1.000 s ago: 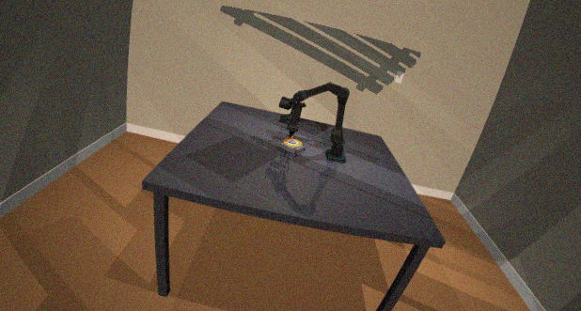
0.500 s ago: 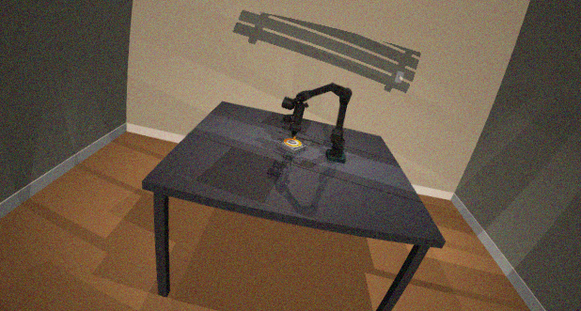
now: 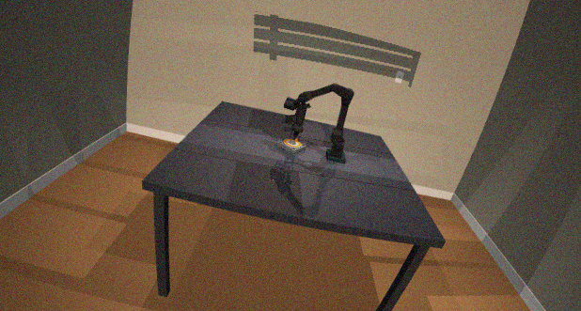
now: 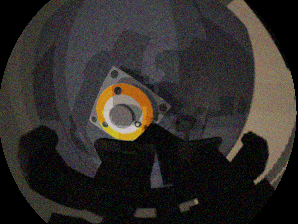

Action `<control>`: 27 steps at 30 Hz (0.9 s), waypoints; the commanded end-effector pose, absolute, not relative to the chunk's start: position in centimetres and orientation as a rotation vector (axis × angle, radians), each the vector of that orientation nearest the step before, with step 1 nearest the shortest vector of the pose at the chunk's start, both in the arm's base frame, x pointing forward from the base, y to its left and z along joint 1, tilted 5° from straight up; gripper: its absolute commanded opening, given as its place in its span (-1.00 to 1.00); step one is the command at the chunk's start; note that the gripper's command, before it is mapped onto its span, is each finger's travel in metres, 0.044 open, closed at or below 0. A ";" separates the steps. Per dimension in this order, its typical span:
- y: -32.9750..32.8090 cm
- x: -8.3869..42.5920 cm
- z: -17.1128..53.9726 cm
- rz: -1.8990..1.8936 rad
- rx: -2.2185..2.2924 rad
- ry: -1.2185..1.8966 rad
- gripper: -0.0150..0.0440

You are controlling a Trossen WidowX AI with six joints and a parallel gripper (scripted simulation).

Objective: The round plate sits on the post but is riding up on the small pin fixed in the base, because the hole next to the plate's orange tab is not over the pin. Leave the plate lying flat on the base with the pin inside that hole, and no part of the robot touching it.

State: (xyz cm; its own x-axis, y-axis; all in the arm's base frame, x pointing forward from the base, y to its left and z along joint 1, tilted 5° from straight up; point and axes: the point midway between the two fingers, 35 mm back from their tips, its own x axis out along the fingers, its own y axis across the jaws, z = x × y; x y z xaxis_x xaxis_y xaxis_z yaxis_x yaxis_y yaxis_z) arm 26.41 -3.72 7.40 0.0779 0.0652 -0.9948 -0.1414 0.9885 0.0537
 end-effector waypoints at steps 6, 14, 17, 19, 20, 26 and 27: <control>-3.7 25.9 8.1 0.160 -0.062 1.492 -0.49; -4.0 25.3 11.7 0.160 -0.062 1.492 -0.49; -4.0 25.3 11.7 0.160 -0.062 1.492 -0.49; -4.0 25.4 11.0 0.156 -0.061 1.494 -0.49; -4.0 25.4 11.0 0.156 -0.061 1.494 -0.49; -4.0 25.4 11.0 0.156 -0.061 1.494 -0.49; -4.0 25.4 11.0 0.156 -0.061 1.494 -0.49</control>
